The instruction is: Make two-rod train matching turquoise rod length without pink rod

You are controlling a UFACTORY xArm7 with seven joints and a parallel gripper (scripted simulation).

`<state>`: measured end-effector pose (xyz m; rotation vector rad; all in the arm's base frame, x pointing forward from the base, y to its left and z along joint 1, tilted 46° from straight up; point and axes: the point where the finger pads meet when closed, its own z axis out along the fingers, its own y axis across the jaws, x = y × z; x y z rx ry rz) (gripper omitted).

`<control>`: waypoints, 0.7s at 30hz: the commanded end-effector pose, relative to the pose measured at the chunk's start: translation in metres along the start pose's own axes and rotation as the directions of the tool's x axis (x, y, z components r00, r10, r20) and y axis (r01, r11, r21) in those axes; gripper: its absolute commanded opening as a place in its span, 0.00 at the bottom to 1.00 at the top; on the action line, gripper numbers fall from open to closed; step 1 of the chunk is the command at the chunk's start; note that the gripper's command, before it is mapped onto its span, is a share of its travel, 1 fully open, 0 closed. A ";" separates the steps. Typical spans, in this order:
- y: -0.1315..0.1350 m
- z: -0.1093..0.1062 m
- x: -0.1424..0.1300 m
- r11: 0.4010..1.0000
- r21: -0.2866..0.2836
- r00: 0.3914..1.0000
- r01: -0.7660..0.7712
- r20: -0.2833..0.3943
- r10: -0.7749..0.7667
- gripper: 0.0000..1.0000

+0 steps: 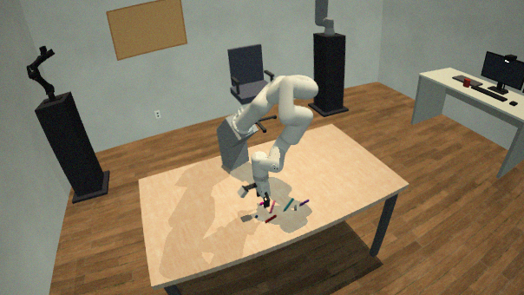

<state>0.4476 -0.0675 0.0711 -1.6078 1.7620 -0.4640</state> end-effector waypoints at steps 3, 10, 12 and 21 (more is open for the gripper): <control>0.000 0.000 0.001 1.000 0.001 1.000 -0.001 -0.001 0.001 1.00; -0.001 0.000 0.000 1.000 0.001 1.000 0.026 -0.001 -0.026 1.00; -0.001 0.000 -0.001 0.999 0.001 0.999 0.054 -0.002 -0.054 1.00; -0.005 0.001 -0.008 0.967 0.002 0.967 0.256 -0.004 -0.256 1.00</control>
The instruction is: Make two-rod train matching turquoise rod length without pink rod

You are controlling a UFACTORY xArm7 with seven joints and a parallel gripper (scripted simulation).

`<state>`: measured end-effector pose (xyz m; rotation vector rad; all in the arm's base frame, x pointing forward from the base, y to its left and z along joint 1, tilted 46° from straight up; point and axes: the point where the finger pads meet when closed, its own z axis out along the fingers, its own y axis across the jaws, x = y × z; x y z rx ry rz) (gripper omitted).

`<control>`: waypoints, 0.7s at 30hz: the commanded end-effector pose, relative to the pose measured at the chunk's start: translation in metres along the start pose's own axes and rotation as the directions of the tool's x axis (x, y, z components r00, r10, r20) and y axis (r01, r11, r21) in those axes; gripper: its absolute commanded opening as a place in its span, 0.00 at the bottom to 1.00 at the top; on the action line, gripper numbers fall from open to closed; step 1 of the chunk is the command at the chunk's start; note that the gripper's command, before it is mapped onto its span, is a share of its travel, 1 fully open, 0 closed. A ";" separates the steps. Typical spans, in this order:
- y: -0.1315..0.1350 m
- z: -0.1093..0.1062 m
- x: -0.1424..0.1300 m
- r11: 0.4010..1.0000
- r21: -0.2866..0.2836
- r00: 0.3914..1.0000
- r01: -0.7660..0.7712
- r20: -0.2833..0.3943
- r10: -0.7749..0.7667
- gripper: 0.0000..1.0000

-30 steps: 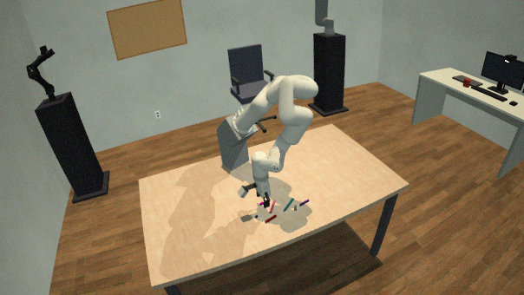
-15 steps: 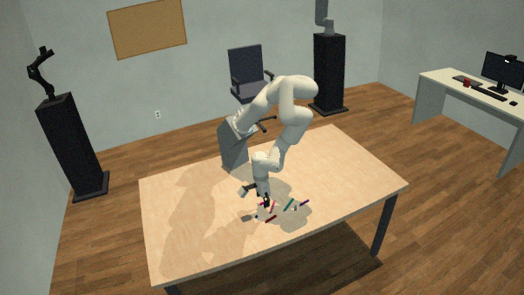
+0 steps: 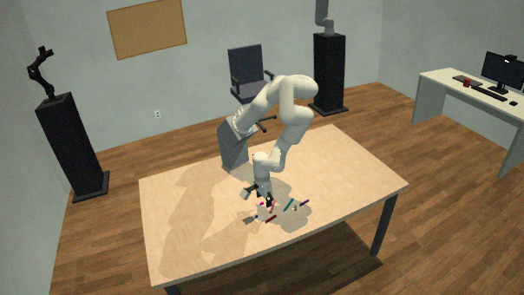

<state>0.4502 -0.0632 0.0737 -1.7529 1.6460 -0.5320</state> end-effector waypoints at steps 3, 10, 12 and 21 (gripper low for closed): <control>-0.006 0.001 -0.006 0.974 0.005 0.974 0.228 -0.008 -0.228 1.00; -0.010 0.002 -0.012 0.914 0.004 0.914 0.405 -0.010 -0.405 1.00; -0.013 0.002 -0.016 0.854 0.002 0.853 0.521 -0.012 -0.521 1.00; -0.019 0.003 -0.026 0.660 -0.002 0.660 0.751 -0.014 -0.751 1.00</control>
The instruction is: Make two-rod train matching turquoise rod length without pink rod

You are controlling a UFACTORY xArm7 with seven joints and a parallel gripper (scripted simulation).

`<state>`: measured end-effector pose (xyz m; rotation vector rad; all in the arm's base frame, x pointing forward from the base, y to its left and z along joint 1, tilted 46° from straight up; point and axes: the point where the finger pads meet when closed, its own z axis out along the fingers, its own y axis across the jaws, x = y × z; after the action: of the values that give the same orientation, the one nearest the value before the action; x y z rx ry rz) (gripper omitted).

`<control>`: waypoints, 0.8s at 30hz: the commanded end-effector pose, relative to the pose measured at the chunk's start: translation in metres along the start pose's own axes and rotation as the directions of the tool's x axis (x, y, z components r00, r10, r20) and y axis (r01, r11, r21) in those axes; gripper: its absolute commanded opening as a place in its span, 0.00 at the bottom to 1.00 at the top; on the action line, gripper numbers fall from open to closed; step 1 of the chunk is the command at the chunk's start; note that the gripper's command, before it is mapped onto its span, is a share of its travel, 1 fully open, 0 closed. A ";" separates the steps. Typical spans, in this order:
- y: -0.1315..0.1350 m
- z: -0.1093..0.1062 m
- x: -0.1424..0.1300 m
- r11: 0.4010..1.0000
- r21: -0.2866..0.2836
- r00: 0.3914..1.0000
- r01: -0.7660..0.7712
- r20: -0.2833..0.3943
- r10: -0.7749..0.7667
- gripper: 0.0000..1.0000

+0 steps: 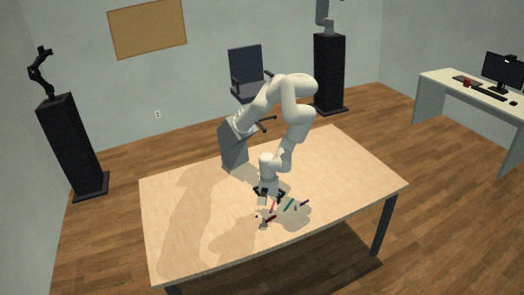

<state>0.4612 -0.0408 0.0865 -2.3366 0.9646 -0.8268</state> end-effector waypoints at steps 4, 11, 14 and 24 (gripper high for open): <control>-0.010 0.000 -0.002 0.963 0.000 0.962 0.271 -0.028 -0.271 1.00; -0.018 0.001 -0.005 0.886 -0.006 0.885 0.464 -0.028 -0.464 1.00; -0.022 0.001 -0.007 0.828 -0.010 0.827 0.561 -0.027 -0.561 1.00; -0.035 0.001 -0.012 0.594 -0.018 0.594 0.804 -0.022 -0.804 1.00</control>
<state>0.4700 -0.0126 0.1013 -2.7316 -0.0483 -1.0954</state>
